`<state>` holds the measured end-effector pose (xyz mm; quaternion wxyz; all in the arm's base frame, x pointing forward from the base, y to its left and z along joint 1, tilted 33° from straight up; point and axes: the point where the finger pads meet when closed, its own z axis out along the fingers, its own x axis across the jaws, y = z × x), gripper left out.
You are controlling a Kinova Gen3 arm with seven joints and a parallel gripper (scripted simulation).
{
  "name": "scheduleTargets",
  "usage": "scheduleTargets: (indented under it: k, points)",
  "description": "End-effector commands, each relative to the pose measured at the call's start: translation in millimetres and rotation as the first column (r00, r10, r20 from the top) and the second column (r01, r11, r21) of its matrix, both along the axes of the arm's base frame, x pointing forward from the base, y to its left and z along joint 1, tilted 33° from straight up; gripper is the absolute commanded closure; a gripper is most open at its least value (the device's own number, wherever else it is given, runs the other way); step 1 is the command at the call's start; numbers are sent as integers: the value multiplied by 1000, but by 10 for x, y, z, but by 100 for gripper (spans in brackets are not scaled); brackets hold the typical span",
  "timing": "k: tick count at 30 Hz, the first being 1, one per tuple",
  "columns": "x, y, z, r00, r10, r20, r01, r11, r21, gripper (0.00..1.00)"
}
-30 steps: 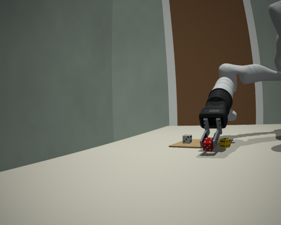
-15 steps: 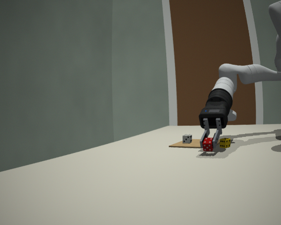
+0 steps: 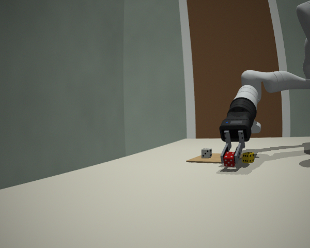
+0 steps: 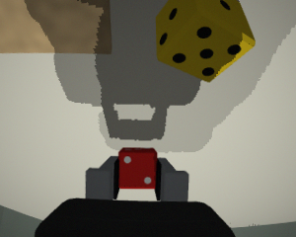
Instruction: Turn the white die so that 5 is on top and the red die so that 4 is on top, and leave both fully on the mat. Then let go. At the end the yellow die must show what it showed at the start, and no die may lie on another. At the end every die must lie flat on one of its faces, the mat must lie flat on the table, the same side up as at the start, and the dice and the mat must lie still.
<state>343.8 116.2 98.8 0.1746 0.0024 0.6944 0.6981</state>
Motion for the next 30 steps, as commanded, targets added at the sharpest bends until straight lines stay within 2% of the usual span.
scheduleTargets:
  k: [1,30]
  points:
    - [26,1,-10,1000,-6,7,6,1000,-1,51]
    - [60,45,-95,1000,-6,7,6,1000,-1,51]
